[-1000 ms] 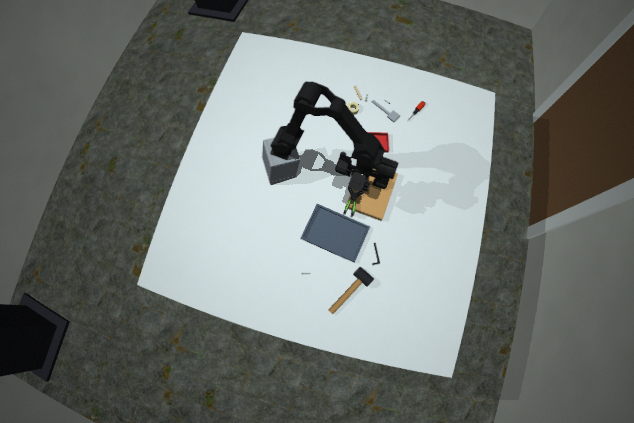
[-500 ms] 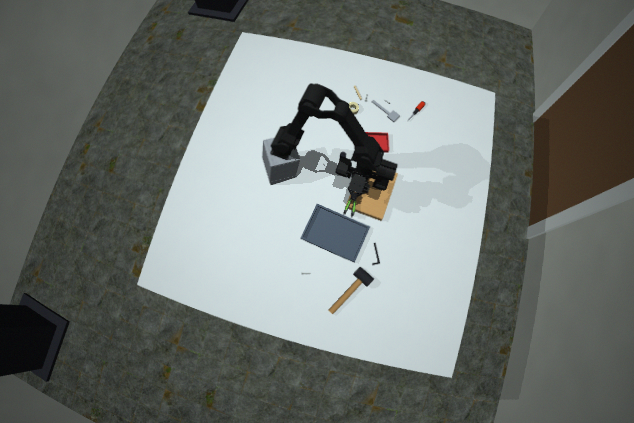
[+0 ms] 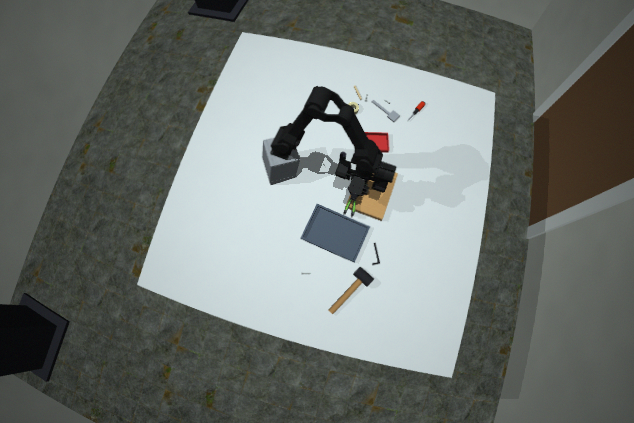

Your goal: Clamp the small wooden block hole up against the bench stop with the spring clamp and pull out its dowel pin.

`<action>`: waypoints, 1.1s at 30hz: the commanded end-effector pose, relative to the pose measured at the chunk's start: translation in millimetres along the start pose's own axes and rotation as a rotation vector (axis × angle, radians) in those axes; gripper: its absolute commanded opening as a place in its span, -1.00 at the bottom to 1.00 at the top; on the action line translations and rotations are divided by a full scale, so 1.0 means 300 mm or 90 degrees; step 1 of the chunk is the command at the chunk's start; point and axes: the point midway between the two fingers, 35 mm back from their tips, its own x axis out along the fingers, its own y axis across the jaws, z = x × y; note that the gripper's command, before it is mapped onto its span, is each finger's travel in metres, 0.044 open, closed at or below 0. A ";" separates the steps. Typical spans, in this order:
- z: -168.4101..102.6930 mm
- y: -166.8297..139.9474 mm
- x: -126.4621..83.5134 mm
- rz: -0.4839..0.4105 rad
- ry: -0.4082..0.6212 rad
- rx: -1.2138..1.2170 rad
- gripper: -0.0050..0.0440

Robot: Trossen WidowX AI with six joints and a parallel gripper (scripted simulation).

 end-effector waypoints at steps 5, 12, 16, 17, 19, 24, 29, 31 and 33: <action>0.002 -0.024 0.058 -0.014 -0.001 0.003 1.00; 0.002 -0.025 0.061 -0.014 -0.001 0.003 1.00; 0.002 -0.025 0.061 -0.014 -0.001 0.003 0.88; 0.002 -0.025 0.061 -0.014 -0.001 0.003 0.84; 0.002 -0.025 0.061 -0.014 -0.001 0.003 0.76; 0.002 -0.025 0.061 -0.014 -0.001 0.003 0.55; 0.002 -0.025 0.061 -0.014 -0.001 0.003 0.43; 0.002 -0.025 0.061 -0.014 -0.001 0.003 0.35; 0.002 -0.025 0.061 -0.014 -0.001 0.003 0.27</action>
